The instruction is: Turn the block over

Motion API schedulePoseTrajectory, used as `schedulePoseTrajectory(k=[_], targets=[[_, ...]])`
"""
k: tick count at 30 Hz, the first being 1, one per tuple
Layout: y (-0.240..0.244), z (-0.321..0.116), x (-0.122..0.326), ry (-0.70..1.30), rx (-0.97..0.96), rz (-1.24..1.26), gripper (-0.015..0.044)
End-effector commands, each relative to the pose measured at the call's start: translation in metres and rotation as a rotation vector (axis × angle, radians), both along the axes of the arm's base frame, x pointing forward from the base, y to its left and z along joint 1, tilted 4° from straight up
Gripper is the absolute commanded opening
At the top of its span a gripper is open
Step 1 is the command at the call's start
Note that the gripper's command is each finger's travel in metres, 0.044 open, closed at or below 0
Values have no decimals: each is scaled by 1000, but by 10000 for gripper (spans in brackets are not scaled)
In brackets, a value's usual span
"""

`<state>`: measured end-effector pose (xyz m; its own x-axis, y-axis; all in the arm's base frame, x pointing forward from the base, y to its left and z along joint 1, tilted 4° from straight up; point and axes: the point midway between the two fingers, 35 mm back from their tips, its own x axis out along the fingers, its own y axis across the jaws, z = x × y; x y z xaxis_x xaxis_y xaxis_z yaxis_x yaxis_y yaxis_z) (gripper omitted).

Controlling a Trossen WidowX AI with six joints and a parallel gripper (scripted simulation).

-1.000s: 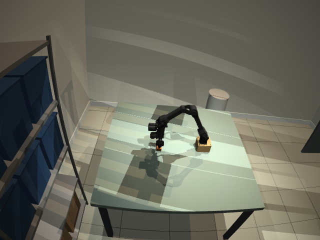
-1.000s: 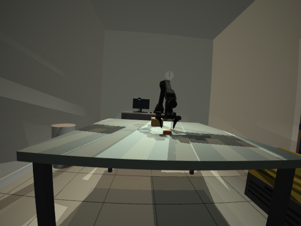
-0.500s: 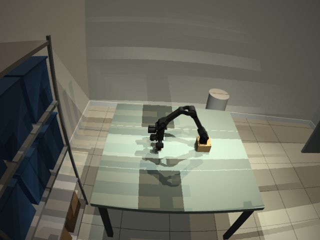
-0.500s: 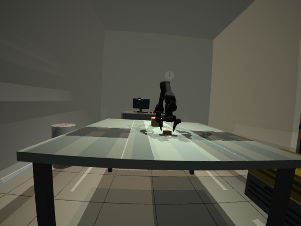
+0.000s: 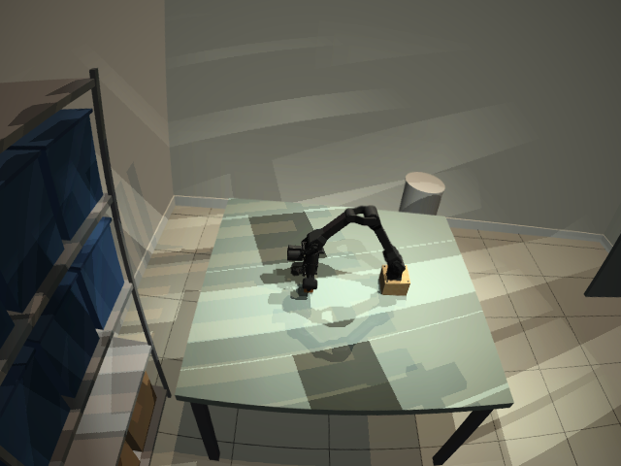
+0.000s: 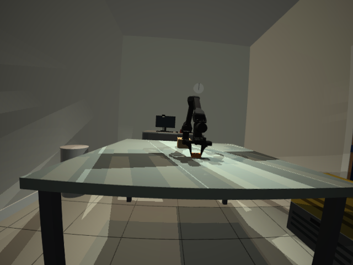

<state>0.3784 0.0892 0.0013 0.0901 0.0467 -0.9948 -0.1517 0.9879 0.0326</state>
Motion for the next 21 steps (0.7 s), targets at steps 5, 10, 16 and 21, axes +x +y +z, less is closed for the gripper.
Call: schedulePoseTrajectory(k=[5, 10, 16, 21], targets=[[1, -1, 0, 1, 4, -3, 242], [1, -1, 0, 1, 4, -3, 209], [1, -1, 0, 1, 4, -3, 169], [0, 18, -1, 1, 4, -3, 57]])
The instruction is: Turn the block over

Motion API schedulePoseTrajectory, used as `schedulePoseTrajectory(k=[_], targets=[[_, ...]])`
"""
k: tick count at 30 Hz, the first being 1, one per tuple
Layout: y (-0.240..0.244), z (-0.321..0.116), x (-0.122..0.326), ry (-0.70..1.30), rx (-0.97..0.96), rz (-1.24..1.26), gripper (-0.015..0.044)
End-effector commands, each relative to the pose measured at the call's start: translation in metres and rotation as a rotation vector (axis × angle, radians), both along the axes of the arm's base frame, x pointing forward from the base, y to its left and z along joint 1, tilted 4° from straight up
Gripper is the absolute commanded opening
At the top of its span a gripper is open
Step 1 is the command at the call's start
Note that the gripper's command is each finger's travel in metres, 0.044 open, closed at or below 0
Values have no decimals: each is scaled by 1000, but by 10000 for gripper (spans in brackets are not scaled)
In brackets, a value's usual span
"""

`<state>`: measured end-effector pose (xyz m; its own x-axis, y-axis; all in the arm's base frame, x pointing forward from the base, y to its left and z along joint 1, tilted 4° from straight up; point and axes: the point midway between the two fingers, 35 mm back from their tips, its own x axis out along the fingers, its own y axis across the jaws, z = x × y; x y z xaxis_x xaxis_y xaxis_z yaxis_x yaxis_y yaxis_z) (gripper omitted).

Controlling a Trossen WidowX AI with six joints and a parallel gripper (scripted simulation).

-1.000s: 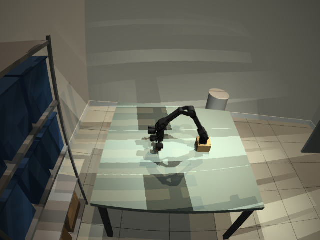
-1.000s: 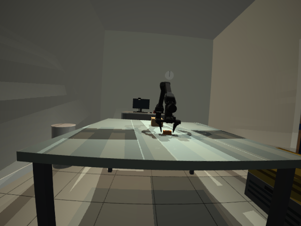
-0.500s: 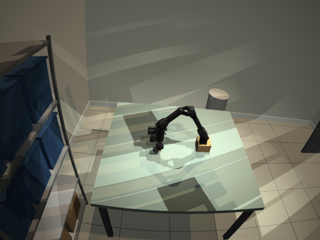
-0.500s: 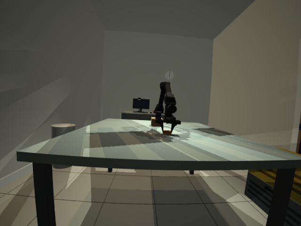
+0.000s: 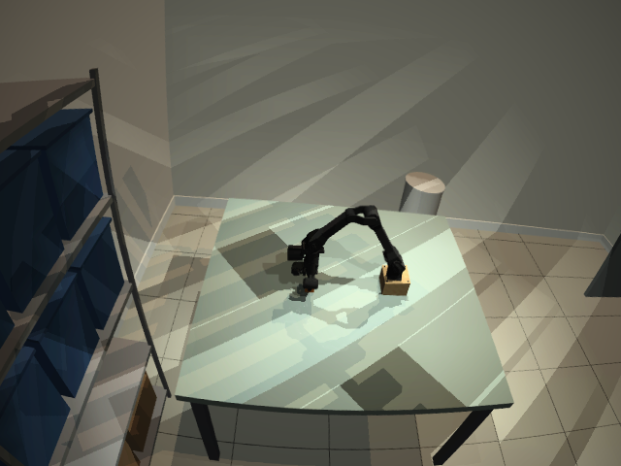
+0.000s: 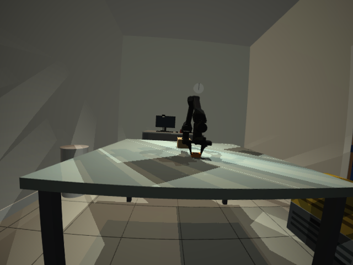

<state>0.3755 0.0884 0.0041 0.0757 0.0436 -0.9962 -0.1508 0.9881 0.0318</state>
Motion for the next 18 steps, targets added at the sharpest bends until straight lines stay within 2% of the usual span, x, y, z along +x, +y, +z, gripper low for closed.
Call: schedulePoseTrajectory(k=[1, 3, 8, 18], targets=[[0, 22, 1, -13, 7, -2, 31], [0, 27, 0, -13, 7, -2, 0], [0, 26, 1, -24, 8, -2, 0], [1, 18, 5, -174, 28, -4, 0]])
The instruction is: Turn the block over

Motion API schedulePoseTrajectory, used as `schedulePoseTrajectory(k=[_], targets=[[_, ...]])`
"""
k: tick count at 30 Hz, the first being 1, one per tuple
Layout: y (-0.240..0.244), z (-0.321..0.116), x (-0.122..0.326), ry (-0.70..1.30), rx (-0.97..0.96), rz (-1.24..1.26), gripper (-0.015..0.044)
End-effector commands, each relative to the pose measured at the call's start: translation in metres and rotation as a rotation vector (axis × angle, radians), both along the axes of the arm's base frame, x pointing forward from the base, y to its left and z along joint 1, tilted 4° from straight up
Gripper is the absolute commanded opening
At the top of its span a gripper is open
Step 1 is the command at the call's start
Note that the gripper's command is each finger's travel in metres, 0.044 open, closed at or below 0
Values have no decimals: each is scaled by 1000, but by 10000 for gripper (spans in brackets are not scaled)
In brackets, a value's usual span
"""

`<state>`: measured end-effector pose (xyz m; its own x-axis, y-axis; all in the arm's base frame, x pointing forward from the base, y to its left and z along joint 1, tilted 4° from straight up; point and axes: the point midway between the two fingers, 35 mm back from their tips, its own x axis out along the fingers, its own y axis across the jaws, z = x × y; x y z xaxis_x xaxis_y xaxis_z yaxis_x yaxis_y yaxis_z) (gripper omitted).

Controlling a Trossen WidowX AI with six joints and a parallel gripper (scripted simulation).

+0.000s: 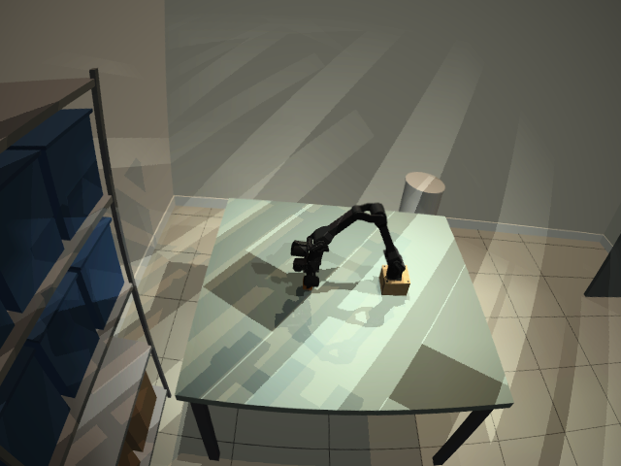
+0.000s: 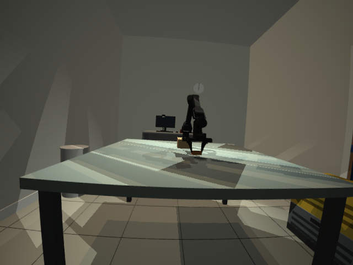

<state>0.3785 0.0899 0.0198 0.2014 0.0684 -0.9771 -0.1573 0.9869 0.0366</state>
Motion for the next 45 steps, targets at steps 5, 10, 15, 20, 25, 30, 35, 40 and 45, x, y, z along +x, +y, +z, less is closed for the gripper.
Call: schedulePoseTrajectory(k=[5, 10, 15, 20, 25, 30, 35, 40, 45], targets=[[0, 0, 2, -124, 14, -9, 0], [0, -2, 2, -200, 26, -12, 0], [0, -2, 0, -277, 39, -16, 0], [-1, -1, -2, -352, 53, -20, 0], [-2, 1, -7, -428, 66, -24, 0], [-2, 2, -9, -465, 72, -26, 0], [-1, -3, -4, -500, 77, -25, 0], [1, -13, 3, -570, 86, -25, 0], [3, -21, 8, -640, 96, -26, 0]])
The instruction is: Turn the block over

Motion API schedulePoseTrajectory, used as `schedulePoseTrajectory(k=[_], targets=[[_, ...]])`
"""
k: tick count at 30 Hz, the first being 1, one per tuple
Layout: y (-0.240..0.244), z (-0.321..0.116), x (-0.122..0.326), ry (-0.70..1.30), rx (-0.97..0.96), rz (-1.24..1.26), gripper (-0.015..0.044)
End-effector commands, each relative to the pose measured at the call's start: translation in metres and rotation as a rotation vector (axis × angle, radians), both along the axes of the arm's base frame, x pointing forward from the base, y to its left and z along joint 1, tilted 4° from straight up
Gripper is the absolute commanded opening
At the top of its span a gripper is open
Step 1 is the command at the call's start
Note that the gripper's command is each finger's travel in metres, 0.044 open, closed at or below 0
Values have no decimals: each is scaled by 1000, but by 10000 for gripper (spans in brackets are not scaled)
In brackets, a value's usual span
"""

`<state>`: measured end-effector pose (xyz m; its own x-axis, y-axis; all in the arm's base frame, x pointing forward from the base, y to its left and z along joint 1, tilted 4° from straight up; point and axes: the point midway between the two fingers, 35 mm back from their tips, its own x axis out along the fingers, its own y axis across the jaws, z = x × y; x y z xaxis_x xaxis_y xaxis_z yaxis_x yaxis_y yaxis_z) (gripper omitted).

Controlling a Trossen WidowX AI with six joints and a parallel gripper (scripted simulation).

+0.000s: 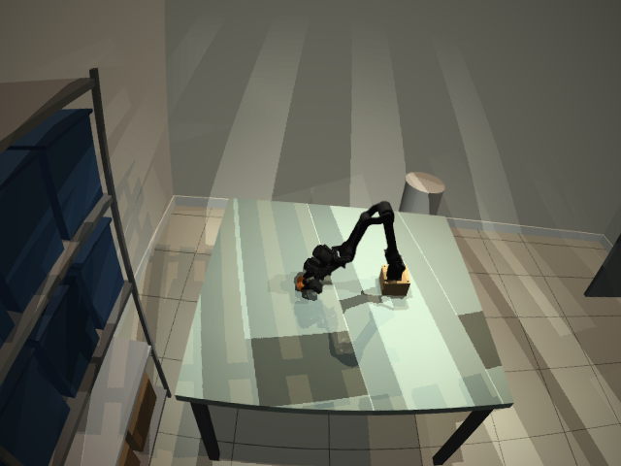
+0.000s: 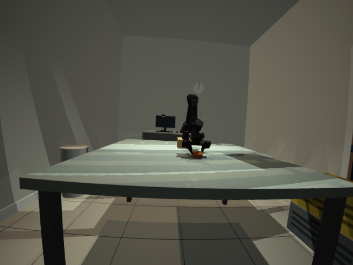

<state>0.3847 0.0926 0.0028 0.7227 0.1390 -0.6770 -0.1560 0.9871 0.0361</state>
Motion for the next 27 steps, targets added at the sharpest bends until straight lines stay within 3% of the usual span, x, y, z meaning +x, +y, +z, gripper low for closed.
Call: schedulePoseTrajectory(k=[1, 27], targets=[[0, -6, 2, -46, 3, -4, 0], [-3, -14, -12, -403, 61, -21, 0]])
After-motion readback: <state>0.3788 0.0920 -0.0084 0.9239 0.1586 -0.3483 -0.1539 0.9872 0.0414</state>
